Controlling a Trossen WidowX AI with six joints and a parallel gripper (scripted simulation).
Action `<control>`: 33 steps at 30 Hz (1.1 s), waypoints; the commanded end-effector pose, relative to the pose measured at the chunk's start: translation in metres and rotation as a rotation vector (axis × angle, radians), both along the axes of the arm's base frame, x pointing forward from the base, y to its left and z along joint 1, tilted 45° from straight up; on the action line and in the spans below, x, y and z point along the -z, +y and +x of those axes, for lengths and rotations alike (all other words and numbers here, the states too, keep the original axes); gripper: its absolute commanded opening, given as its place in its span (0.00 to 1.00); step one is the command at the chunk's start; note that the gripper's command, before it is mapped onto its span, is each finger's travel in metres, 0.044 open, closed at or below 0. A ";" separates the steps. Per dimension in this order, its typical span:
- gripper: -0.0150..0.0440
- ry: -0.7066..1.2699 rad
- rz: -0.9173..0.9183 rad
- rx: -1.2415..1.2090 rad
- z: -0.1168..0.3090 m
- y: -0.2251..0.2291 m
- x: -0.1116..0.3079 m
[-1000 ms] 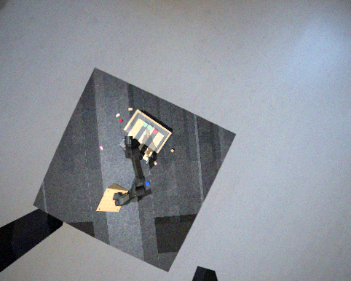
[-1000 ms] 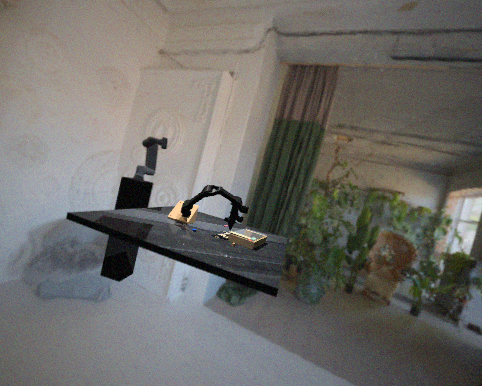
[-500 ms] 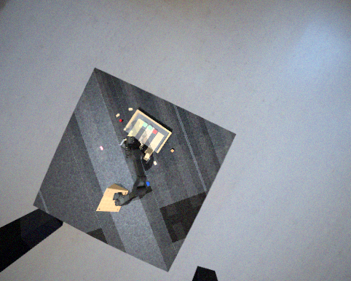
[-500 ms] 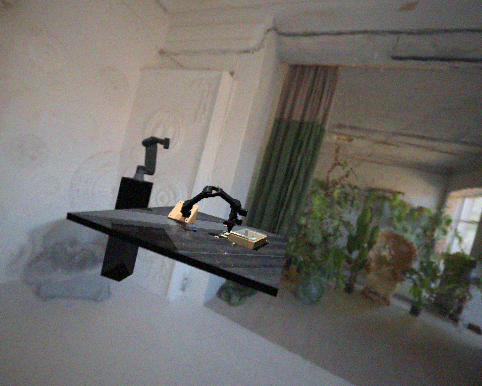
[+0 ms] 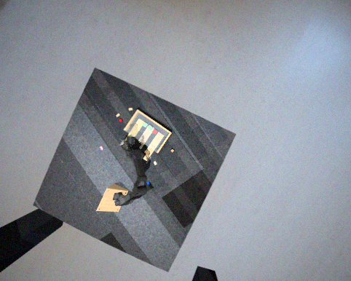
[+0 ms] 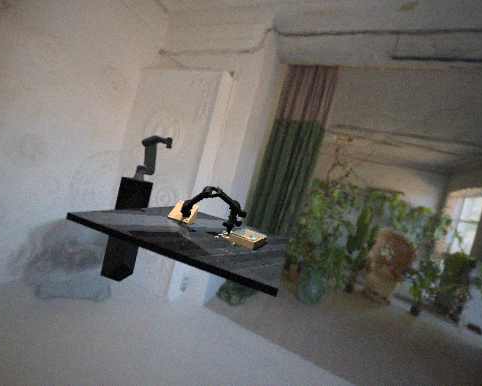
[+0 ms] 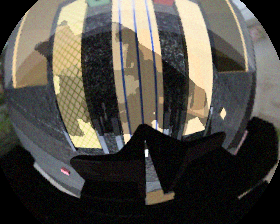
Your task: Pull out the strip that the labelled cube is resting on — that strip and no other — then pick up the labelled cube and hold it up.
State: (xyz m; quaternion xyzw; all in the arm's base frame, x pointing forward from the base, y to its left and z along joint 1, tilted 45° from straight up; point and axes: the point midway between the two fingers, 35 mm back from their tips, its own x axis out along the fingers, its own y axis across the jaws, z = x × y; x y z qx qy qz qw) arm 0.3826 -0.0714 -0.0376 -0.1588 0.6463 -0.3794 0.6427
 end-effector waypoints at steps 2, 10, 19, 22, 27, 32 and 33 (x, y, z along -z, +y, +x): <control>0.25 0.001 -0.003 -0.004 0.000 0.000 0.000; 0.25 0.001 -0.003 -0.004 0.000 -0.001 0.000; 0.25 0.001 -0.003 -0.004 0.000 -0.001 0.001; 0.25 0.001 -0.003 -0.004 0.000 -0.002 0.001; 0.25 0.001 -0.003 -0.004 0.000 -0.002 0.001; 0.25 0.001 -0.003 -0.004 0.000 -0.002 0.002; 0.25 0.001 -0.003 -0.004 0.000 -0.002 0.002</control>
